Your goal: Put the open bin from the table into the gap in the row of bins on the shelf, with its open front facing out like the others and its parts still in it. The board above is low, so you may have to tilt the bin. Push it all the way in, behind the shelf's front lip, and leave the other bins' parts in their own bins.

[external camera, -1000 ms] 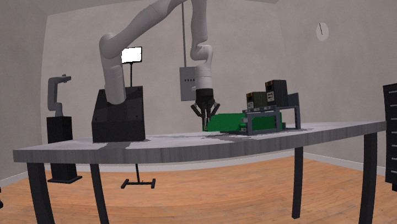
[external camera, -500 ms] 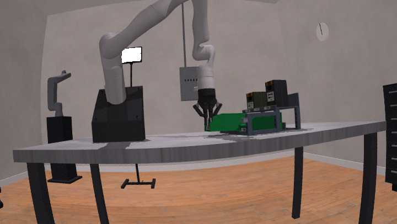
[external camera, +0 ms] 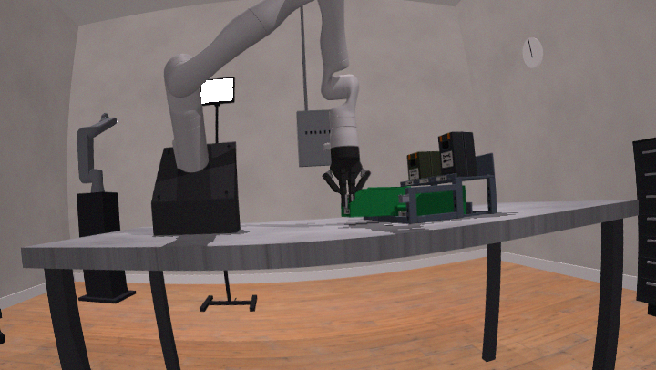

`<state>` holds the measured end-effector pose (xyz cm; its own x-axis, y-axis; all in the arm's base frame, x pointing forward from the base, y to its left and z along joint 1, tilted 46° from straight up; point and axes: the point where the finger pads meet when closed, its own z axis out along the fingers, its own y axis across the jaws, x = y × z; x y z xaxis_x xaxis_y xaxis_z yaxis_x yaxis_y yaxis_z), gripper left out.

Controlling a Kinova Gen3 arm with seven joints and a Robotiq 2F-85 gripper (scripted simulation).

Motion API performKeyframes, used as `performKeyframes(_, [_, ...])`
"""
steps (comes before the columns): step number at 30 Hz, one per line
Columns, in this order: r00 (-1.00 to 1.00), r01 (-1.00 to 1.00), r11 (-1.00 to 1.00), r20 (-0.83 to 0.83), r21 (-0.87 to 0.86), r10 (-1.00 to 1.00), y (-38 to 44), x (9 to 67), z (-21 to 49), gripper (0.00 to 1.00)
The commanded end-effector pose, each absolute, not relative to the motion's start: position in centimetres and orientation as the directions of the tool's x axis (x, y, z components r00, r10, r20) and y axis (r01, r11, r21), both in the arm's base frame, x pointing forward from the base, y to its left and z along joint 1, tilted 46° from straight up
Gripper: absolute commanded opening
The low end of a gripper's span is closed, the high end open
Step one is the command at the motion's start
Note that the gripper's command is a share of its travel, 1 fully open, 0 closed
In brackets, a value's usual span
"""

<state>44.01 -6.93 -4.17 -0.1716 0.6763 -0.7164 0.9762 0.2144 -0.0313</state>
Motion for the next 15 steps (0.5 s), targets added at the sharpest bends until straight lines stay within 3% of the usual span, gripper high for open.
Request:
performKeyframes(1, [-0.172, 0.976, 0.216, -0.715, -0.029, 0.677, -6.78, 44.11, -4.14, 0.10])
performKeyframes(15, [-0.172, 0.976, 0.216, -0.715, -0.029, 0.677, -6.61, 45.04, -4.18, 0.10])
